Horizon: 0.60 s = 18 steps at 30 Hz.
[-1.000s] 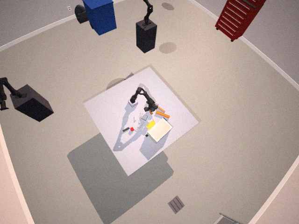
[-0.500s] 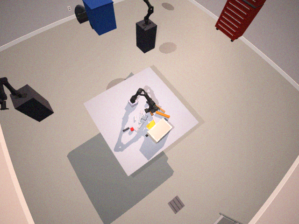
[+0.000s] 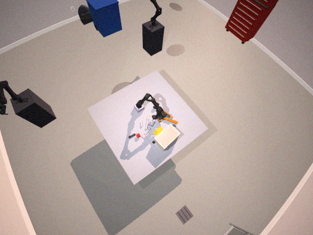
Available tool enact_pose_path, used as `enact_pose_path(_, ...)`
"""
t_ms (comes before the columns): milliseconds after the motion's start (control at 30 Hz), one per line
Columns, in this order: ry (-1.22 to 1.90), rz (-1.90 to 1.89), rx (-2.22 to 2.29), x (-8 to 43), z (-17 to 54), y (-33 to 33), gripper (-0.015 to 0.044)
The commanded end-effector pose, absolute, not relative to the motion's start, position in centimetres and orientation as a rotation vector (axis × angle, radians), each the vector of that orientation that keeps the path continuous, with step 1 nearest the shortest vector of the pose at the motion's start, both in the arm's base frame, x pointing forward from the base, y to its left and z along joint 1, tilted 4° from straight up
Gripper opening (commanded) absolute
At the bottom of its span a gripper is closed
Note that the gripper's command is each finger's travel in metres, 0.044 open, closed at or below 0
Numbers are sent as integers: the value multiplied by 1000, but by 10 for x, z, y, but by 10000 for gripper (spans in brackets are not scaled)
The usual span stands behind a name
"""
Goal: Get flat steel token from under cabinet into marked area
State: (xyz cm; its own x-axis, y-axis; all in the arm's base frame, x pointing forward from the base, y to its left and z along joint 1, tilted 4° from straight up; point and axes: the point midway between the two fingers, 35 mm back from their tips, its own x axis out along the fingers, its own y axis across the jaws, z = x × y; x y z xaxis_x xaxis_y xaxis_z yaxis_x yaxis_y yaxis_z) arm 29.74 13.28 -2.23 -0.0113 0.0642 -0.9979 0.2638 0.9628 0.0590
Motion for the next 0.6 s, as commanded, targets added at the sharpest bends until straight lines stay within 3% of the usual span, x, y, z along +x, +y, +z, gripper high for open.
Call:
enact_pose_path(0,1579,-159,258,304,-22,131,0)
enact_pose_path(567,1577,-159,258,324,-22,126,0)
